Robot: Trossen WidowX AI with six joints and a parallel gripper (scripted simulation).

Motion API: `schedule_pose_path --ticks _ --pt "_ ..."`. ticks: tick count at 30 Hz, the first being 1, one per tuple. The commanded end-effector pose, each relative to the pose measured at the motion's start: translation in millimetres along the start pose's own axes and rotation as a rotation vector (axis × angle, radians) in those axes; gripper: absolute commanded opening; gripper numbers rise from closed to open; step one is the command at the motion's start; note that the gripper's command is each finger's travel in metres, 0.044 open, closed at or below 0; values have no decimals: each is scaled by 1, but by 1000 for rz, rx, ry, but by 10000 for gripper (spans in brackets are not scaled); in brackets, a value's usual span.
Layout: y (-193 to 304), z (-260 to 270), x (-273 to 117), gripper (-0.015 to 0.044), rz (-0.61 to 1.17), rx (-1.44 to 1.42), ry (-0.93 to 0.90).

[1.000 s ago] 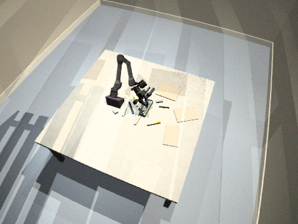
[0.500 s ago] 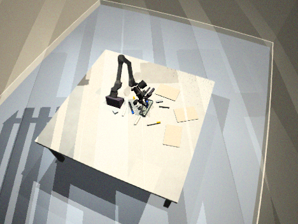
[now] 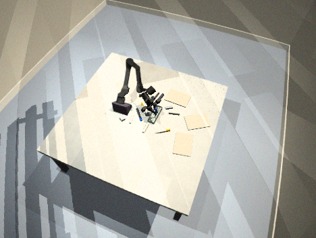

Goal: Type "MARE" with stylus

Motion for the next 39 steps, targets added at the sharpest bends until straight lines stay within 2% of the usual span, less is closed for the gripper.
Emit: schedule_pose_path --ticks 1,24,39 --pt "2 -1 1 81 2 3 6" --pt "11 1 4 81 2 3 6" --pt "-5 -2 -1 81 2 3 6"
Point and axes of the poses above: the point midway between the two fingers, 35 mm back from their tips, its own x axis out along the fingers, its own z axis across the jaws, y = z × x, the point moved 7 cm from there along -x, back along the fingers, and after that the axes turned 14 degrees about -x, right-handed, at the moved point
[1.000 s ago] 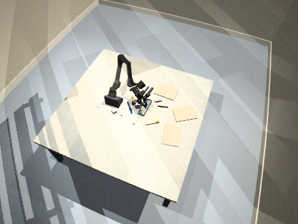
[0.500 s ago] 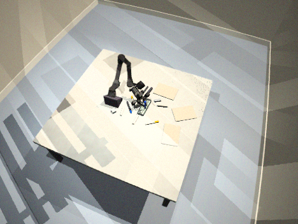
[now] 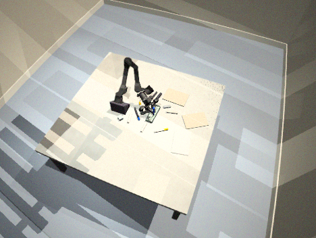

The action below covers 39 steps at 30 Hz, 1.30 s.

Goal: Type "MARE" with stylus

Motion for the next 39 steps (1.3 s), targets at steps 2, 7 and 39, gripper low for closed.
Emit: schedule_pose_path --ticks 2,7,39 --pt "-15 -3 -4 81 -6 -3 1" --pt "-29 -6 -10 81 -7 -3 1" --pt "-16 -2 -29 0 -7 -3 0"
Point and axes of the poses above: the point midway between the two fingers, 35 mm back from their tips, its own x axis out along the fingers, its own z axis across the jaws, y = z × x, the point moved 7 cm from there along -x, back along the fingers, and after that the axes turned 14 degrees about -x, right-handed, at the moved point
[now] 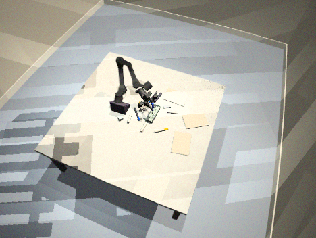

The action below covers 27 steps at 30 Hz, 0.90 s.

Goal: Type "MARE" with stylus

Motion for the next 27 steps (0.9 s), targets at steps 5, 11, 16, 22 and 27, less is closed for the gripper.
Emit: schedule_pose_path --ticks 5,11,16,22,27 --pt "18 2 3 0 5 1 5" --pt "18 3 3 26 6 1 5" --pt "20 3 5 81 6 1 5" --pt "21 4 5 81 7 1 5" --pt "24 4 6 81 7 1 5"
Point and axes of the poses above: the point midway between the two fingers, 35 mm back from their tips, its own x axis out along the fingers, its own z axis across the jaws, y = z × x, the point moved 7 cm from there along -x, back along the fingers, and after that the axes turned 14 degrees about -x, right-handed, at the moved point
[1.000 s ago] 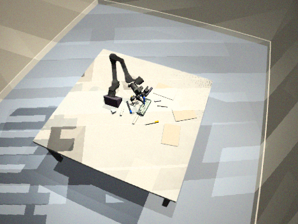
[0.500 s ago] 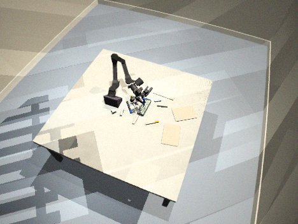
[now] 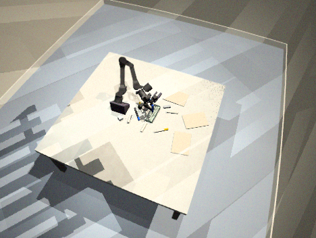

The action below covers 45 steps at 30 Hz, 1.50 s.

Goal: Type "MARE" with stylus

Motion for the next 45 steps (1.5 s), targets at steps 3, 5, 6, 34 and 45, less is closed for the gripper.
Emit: schedule_pose_path --ticks 3,5,6,34,45 --pt "4 0 1 81 2 2 5" --pt "5 0 2 81 2 2 5" --pt "5 0 2 81 2 2 5" --pt "15 2 5 81 3 2 5" --pt "15 2 5 81 3 2 5"
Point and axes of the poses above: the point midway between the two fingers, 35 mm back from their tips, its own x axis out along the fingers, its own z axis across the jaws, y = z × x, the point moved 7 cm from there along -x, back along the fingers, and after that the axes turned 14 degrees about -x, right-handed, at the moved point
